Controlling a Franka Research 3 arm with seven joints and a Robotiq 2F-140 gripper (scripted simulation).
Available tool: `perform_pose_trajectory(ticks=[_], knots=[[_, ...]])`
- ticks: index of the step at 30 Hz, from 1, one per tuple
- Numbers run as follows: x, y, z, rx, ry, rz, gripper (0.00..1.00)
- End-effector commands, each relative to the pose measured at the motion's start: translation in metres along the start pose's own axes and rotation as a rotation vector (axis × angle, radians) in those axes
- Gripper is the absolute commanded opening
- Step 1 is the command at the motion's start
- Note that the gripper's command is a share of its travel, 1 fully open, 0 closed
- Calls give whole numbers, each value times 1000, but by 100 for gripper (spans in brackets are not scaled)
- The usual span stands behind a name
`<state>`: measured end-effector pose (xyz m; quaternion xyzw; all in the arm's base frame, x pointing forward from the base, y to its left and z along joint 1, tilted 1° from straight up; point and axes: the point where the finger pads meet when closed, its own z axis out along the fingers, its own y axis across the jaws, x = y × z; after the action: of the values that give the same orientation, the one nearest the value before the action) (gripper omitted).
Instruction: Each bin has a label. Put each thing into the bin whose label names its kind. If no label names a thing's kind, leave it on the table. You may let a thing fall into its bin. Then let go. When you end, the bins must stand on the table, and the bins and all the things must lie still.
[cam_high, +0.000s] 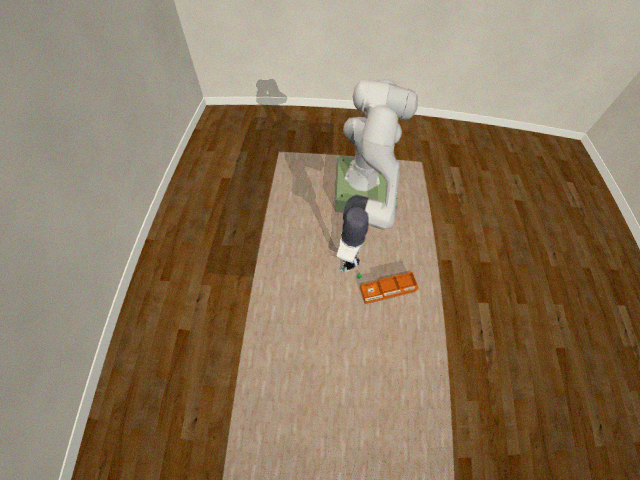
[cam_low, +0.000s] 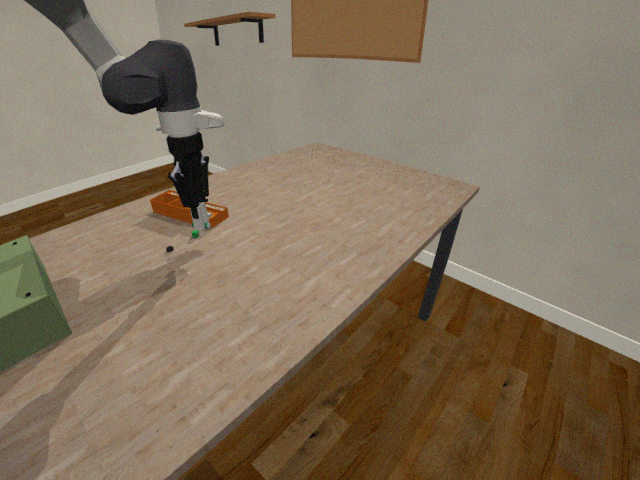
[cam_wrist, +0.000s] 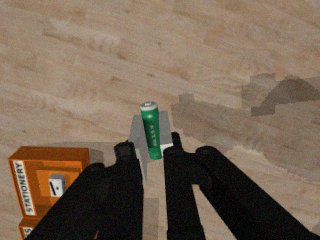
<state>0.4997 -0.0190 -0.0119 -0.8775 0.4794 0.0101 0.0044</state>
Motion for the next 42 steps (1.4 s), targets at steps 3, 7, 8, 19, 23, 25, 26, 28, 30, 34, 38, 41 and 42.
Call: perform_pose_trajectory(ticks=[3,7,8,19,23,25,26,28,30,34,38,41,42], knots=[[-1,1,0,-2,0,2,5],[-1,1,0,-2,0,2,5],[-1,1,0,-2,0,2,5],[0,0,-6,-2,0,2,5],[-4,-4,-6,-2,0,2,5],[-13,-12,-6,-2,0,2,5],[-18,-16,-6,-2,0,2,5],[-27,-24,-6,-2,0,2,5],[-36,-32,-6,-2,0,2,5],[-53,-48,-6,-2,0,2,5],[-71,-64,-6,-2,0,2,5],[-76,-68,-6,-2,0,2,5],[-80,-72,-6,-2,0,2,5]])
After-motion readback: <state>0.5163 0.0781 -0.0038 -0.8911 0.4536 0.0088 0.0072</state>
